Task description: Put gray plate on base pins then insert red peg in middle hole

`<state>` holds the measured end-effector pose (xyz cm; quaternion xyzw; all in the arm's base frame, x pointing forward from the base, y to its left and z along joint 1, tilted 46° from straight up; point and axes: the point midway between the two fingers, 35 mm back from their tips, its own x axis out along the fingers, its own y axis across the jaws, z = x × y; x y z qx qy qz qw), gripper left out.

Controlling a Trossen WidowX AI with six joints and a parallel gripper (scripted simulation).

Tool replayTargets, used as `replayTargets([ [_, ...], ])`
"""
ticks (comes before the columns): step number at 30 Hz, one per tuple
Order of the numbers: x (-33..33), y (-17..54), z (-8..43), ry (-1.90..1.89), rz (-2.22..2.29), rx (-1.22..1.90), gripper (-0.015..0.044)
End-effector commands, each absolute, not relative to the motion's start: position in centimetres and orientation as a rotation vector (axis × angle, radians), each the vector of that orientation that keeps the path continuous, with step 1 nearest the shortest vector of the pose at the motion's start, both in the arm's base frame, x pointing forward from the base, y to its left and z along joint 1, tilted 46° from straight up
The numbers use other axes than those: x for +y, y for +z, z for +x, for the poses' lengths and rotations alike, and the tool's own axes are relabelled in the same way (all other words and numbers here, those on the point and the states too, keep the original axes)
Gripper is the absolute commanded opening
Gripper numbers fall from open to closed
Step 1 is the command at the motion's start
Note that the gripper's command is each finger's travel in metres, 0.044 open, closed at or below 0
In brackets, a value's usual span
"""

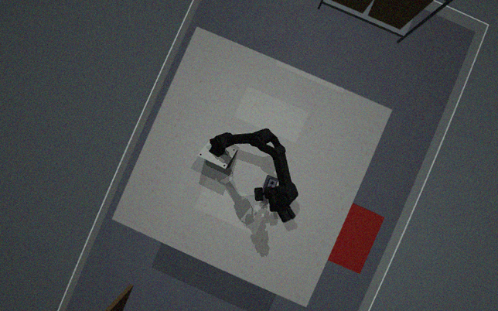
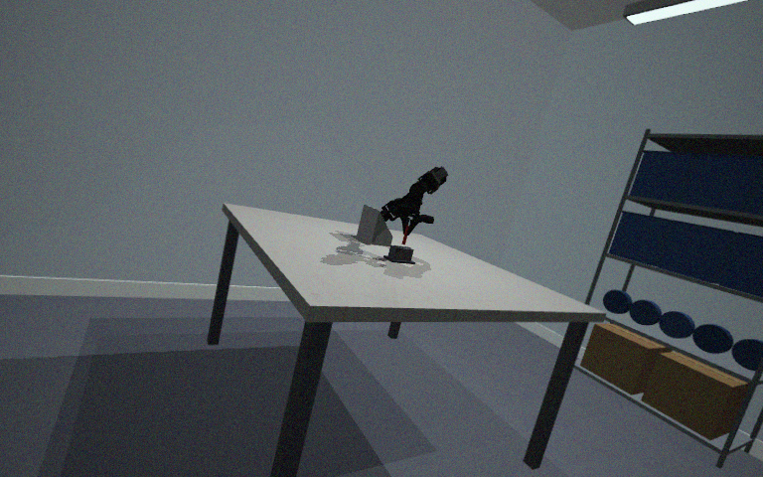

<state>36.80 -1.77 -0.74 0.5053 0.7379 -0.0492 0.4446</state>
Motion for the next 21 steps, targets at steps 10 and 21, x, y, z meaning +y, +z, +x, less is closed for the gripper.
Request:
replayTargets([
  [10, -0.59, -1.93, 36.61, -0.123, 1.254, 1.831, 0.0],
  [21, -0.77, -1.77, 36.61, -0.121, 1.247, 1.832, 0.0],
])
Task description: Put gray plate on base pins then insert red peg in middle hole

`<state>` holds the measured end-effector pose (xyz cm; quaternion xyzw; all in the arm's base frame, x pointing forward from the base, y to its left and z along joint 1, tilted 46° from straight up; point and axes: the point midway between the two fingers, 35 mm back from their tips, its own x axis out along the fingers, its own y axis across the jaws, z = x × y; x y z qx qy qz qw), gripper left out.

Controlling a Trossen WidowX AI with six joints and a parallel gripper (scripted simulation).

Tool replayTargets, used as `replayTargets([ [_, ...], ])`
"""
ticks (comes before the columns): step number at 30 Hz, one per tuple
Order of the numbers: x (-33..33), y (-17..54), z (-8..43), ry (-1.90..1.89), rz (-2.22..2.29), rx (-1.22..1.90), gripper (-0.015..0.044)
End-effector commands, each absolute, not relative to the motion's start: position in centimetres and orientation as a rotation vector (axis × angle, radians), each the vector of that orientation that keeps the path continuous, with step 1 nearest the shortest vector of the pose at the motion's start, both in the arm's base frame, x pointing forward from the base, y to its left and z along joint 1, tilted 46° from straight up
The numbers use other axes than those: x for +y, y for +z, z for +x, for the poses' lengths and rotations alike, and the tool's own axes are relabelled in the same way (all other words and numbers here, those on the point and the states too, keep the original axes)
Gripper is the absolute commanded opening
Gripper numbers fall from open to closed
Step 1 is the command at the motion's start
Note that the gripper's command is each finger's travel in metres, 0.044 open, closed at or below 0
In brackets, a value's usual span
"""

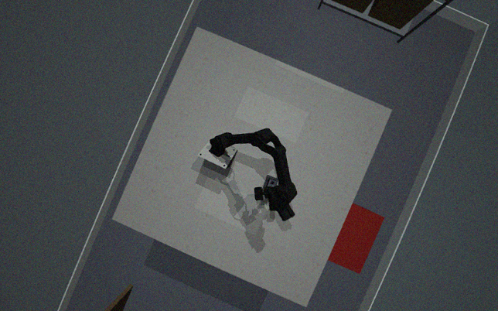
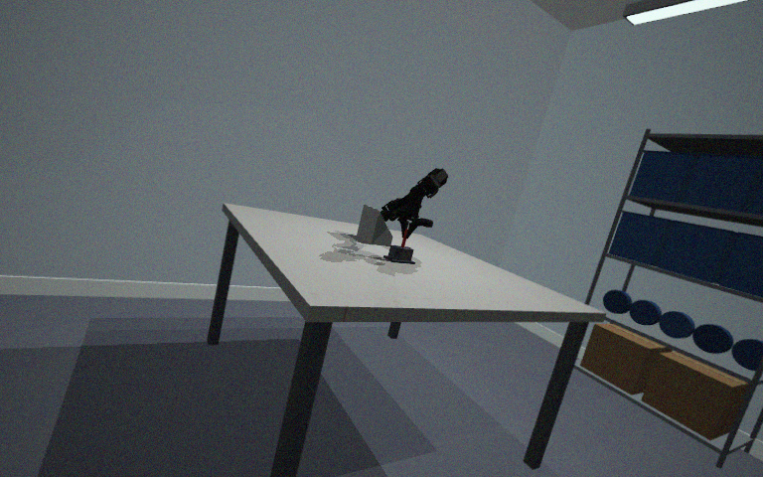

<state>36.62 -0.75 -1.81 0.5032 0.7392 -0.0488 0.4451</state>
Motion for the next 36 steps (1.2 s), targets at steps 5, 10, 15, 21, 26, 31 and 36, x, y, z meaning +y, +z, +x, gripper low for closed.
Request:
replayTargets([
  [5, -0.74, -1.81, 36.58, -0.121, 1.247, 1.832, 0.0],
  [10, -0.68, -1.94, 36.47, -0.121, 1.247, 1.832, 0.0],
  [15, -0.61, -2.03, 36.5, -0.121, 1.247, 1.832, 0.0],
  [21, -0.65, -1.96, 36.47, -0.12, 1.246, 1.834, 0.0],
  [26, -0.65, -1.96, 36.47, -0.12, 1.246, 1.834, 0.0053],
  [31, -0.65, -1.96, 36.47, -0.12, 1.246, 1.834, 0.015],
  [36, -0.65, -1.96, 36.47, -0.12, 1.246, 1.834, 0.015],
])
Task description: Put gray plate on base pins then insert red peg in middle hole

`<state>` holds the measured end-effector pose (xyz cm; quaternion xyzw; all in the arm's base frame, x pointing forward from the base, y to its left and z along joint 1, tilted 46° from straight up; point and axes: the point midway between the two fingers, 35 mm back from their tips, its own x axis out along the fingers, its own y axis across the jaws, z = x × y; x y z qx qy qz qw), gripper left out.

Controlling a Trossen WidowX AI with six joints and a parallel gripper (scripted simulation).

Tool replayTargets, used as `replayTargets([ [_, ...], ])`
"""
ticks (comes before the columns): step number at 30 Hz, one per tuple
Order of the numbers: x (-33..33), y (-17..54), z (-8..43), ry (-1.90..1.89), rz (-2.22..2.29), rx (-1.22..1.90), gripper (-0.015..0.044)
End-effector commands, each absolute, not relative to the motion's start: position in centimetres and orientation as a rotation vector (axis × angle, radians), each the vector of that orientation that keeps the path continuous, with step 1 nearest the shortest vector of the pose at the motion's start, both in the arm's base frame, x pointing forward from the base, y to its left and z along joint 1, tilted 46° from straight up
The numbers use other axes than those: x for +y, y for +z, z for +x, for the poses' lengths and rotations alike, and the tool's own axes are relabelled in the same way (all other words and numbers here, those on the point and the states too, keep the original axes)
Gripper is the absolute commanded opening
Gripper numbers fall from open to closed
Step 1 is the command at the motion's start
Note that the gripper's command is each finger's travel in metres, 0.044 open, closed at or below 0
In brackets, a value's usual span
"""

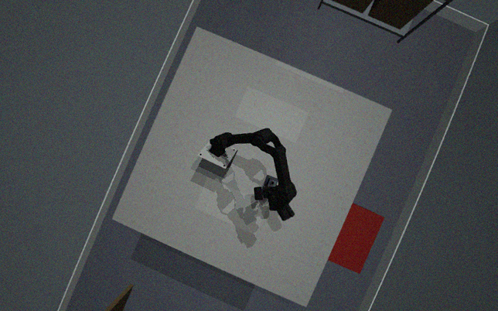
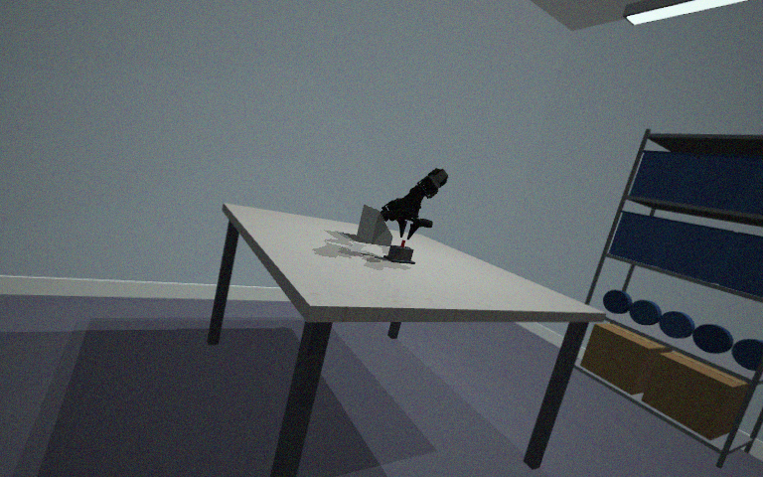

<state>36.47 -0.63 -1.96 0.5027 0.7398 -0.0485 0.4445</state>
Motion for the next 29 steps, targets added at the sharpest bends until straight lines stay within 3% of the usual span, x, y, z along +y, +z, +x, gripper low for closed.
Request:
replayTargets([
  [1, -0.6, -2.0, 36.5, -0.12, 1.246, 1.834, 0.015],
  [29, -1.8, -0.8, 36.7, -0.124, 1.253, 1.831, 0.015],
])
